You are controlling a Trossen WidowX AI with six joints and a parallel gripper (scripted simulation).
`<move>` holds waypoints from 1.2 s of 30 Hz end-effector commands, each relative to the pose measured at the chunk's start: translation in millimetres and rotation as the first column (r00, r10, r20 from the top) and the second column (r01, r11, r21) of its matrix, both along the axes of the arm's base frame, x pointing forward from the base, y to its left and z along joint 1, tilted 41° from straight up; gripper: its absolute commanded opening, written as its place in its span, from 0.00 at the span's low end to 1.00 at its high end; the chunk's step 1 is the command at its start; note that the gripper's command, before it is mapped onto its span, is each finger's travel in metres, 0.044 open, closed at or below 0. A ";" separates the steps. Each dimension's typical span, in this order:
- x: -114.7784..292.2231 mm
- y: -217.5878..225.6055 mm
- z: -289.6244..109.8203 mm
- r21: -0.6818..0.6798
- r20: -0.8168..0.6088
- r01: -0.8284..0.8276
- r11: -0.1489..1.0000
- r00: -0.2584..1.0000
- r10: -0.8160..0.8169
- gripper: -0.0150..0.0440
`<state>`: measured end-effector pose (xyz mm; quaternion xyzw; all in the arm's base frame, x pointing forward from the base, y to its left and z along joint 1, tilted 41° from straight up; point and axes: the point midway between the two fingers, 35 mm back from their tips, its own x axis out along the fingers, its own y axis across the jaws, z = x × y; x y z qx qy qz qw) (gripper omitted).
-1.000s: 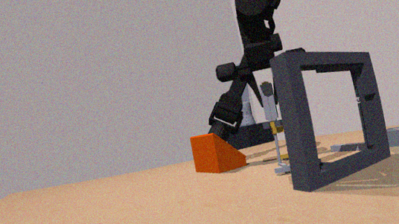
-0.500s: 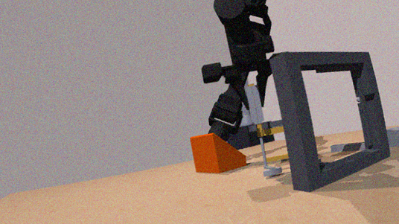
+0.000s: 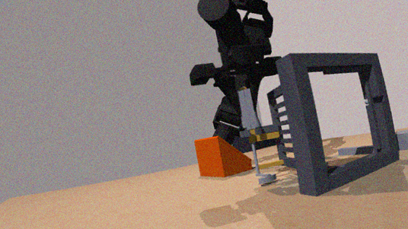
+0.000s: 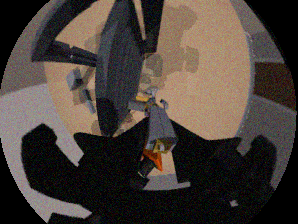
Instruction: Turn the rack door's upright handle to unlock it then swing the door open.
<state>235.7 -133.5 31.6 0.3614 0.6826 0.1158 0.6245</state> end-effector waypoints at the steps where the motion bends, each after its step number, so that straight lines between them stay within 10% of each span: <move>1: -0.1 -5.8 -5.8 -0.004 0.052 -0.068 0.998 0.996 0.068 0.29; 33: -0.1 -33.5 -28.6 -0.041 0.205 -0.253 0.967 0.945 0.256 0.29; 36: -0.1 -33.5 -28.6 -0.041 0.205 -0.253 0.967 0.945 0.256 0.42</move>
